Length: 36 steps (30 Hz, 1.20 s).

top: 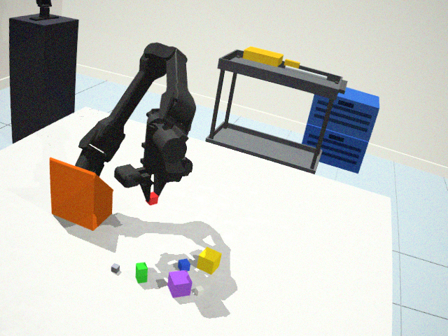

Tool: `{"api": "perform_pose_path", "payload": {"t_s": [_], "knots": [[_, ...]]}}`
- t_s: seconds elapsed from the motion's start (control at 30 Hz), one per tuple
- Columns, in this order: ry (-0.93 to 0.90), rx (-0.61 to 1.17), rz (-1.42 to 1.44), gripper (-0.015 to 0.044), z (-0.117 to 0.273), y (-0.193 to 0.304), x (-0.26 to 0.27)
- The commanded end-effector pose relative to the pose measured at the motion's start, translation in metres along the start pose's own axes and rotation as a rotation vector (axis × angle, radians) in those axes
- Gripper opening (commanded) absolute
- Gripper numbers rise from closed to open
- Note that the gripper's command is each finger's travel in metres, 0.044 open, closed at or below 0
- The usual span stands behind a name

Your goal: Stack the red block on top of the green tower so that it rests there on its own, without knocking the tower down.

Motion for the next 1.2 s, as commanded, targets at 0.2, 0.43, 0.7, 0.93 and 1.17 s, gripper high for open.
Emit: {"api": "perform_pose_path", "payload": {"t_s": [0.2, 0.43, 0.7, 0.93, 1.17], "knots": [[0.004, -0.005, 0.004, 0.0000, 0.007, -0.039, -0.010], [0.005, -0.008, 0.005, 0.0000, 0.009, -0.069, -0.020], [0.006, -0.010, 0.006, 0.0000, 0.008, -0.101, -0.037], [0.006, -0.011, 0.007, 0.0000, 0.004, -0.129, -0.054], [0.006, -0.011, 0.008, 0.0000, -0.001, -0.135, -0.058]]}}
Point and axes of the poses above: the point midway between the two fingers, 35 mm back from their tips, its own z axis back along the fingers, its own x axis across the jaws, y = z × x, the point moved 9 cm from there along z, back along the fingers, and after that the axes turned 15 degrees about -z, right-handed, at the moved point
